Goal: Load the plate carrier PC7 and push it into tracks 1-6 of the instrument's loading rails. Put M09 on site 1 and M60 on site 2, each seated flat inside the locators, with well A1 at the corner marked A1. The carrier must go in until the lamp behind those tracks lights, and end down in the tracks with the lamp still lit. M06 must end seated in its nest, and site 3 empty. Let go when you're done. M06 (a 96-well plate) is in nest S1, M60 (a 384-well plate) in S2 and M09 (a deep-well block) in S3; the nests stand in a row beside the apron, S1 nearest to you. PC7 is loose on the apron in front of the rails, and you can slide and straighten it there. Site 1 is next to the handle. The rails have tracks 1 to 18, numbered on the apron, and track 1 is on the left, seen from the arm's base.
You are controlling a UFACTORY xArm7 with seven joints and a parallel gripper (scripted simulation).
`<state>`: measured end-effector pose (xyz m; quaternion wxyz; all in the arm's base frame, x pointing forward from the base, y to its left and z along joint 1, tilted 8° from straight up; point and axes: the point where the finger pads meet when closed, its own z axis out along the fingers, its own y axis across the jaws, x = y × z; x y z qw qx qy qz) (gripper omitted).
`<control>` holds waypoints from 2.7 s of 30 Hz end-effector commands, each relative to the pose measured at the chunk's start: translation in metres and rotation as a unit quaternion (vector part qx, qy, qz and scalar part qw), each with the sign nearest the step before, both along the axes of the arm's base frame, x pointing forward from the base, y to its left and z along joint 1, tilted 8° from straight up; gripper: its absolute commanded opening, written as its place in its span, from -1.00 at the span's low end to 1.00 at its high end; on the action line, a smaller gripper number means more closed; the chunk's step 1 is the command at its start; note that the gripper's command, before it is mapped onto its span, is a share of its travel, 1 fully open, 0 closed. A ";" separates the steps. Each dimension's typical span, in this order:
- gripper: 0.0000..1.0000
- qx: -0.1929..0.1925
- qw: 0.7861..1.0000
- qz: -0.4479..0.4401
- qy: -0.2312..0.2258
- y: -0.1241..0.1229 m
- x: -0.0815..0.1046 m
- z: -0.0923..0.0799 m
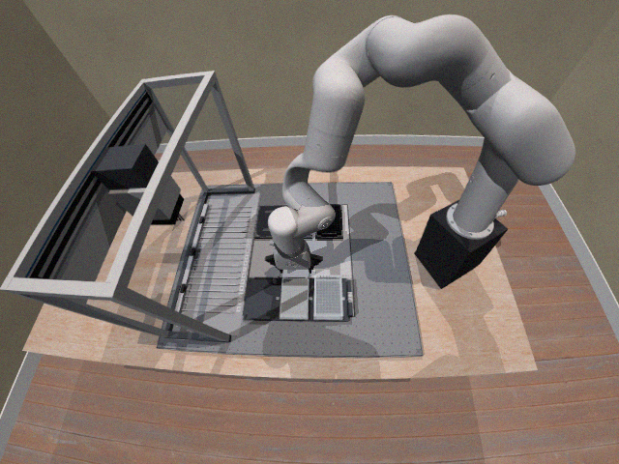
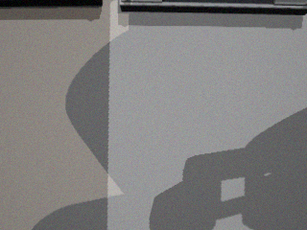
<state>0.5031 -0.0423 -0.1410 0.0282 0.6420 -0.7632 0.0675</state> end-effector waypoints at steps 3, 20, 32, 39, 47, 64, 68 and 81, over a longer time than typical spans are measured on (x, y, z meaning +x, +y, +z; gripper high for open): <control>1.00 0.000 1.000 0.000 -0.002 0.002 0.001 0.013; 1.00 0.000 1.000 0.000 -0.002 0.005 0.000 0.037; 1.00 0.000 1.000 0.000 -0.002 0.008 -0.001 0.055; 1.00 0.000 1.000 0.000 -0.002 0.009 -0.001 0.064; 1.00 0.000 1.000 0.000 -0.002 0.011 -0.002 0.077; 1.00 0.000 1.000 0.000 -0.002 0.013 -0.003 0.095; 1.00 0.000 1.000 0.000 -0.002 0.013 -0.003 0.095; 1.00 0.000 1.000 0.000 -0.002 0.053 0.004 0.090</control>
